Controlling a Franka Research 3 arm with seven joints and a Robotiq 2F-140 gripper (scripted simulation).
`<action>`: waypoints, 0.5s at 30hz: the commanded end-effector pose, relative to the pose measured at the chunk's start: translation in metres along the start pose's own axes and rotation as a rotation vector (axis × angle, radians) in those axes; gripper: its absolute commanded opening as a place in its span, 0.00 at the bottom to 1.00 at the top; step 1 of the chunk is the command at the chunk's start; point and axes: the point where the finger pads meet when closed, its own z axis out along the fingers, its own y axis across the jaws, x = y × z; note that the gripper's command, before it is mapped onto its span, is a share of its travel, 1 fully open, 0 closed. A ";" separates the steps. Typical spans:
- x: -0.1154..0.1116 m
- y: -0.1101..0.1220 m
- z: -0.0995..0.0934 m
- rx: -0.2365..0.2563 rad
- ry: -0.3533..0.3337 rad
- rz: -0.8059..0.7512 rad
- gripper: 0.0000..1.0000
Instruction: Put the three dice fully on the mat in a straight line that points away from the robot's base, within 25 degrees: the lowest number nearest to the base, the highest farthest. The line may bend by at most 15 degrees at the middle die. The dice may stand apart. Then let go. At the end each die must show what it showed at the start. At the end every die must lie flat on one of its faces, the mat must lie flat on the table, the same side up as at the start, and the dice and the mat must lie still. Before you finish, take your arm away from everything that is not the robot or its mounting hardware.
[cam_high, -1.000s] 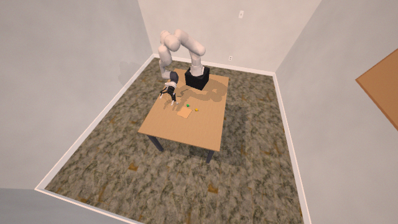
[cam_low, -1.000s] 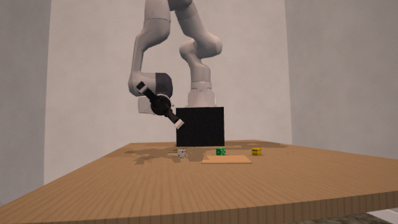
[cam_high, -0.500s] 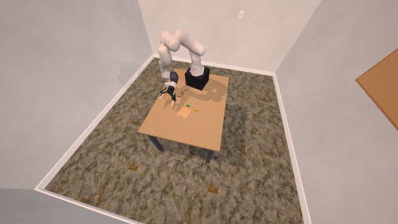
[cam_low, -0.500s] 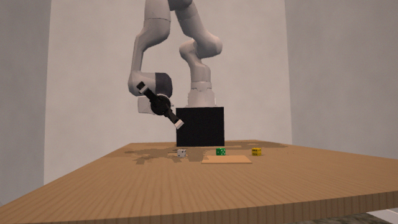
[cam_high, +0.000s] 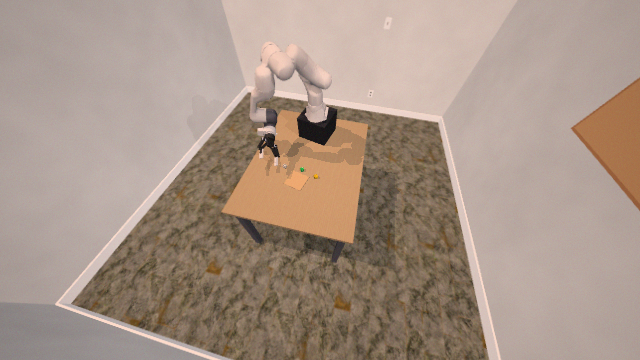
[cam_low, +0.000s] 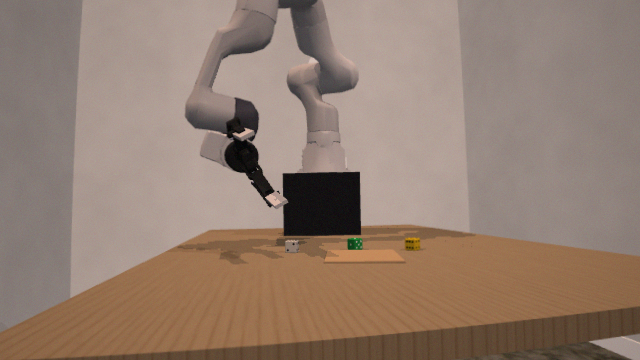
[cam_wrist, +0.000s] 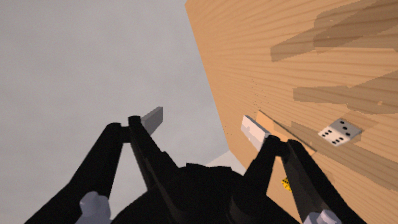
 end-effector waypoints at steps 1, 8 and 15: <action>-0.005 0.011 -0.004 -0.109 -0.034 -0.132 1.00; -0.010 0.018 -0.012 -0.251 -0.089 -0.292 1.00; -0.014 0.022 -0.017 -0.351 -0.128 -0.404 1.00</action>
